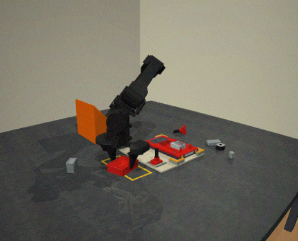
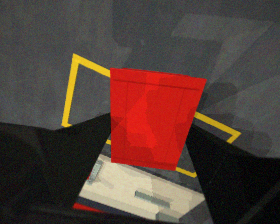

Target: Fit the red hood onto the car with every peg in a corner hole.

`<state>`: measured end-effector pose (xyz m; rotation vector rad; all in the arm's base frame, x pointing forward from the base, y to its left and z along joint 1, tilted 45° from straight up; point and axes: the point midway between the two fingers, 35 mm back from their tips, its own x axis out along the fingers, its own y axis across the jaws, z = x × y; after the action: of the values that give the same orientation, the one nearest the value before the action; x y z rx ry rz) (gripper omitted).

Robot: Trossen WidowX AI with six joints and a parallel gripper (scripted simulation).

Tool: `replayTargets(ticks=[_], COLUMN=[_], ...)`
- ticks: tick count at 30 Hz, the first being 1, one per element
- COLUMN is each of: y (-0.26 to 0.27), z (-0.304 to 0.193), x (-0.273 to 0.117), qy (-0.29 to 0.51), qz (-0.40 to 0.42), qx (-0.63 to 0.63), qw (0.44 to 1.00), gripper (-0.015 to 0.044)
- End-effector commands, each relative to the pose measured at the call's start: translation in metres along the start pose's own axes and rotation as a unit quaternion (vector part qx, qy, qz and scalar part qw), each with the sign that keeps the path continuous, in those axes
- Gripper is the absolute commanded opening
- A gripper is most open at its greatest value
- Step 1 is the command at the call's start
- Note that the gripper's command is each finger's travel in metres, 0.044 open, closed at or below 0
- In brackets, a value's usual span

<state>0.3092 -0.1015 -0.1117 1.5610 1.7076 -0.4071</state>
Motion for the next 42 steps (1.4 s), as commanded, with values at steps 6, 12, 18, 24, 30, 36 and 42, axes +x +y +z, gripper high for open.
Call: replayTargets(ticks=[6,12,18,24,30,36,42], y=[0.000,0.000,0.000,0.000,0.000,0.000,-0.001], z=[0.000,0.000,0.000,0.000,0.001,0.001,0.001], x=[-0.003,-0.011,-0.024,-0.040,-0.054,-0.071,-0.084], qy=[0.000,0.000,0.000,-0.001,-0.001,-0.001,-0.001], qz=[0.000,0.000,0.000,0.000,-0.001,-0.001,-0.001], qx=[0.000,0.000,0.000,0.000,0.000,0.000,0.000], qw=[1.000,1.000,1.000,1.000,1.000,1.000,1.000], gripper=[0.0117,0.0000,0.0000,0.0000,0.0000,0.0000,0.0000])
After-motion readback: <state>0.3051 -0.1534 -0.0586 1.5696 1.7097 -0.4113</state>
